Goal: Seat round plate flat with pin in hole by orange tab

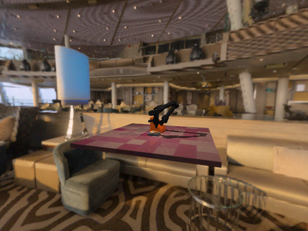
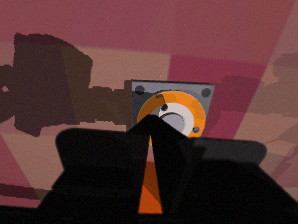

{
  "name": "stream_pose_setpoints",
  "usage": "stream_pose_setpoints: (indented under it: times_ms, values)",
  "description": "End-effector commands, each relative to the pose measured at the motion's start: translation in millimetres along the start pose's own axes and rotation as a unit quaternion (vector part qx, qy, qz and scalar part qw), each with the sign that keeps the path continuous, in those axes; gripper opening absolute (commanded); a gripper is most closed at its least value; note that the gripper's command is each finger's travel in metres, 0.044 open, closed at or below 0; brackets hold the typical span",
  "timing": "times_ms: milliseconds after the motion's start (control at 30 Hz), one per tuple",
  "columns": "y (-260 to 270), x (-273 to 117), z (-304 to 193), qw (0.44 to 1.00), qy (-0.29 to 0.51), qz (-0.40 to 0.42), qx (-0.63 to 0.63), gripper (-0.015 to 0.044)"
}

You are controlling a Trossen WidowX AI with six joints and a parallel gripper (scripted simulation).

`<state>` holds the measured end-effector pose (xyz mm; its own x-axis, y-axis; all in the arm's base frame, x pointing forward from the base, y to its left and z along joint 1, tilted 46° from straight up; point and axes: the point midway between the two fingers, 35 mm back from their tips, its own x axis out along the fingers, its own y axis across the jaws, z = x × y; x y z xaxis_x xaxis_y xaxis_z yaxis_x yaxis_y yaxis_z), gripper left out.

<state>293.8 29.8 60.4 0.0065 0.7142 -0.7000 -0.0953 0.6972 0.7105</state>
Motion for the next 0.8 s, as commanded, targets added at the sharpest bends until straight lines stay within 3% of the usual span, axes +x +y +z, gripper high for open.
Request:
stream_pose_setpoints:
  times_ms: [0,400,767]
  values:
    - [1.5,-4.0,0.4,1.000,0.004,0.001,-0.015,0.0000]
    - [2.7,43.2,-0.6,1.000,0.003,0.002,-0.015,0.0000]
    - [-2.9,44.0,6.0,1.000,0.003,0.002,-0.015,0.0000]
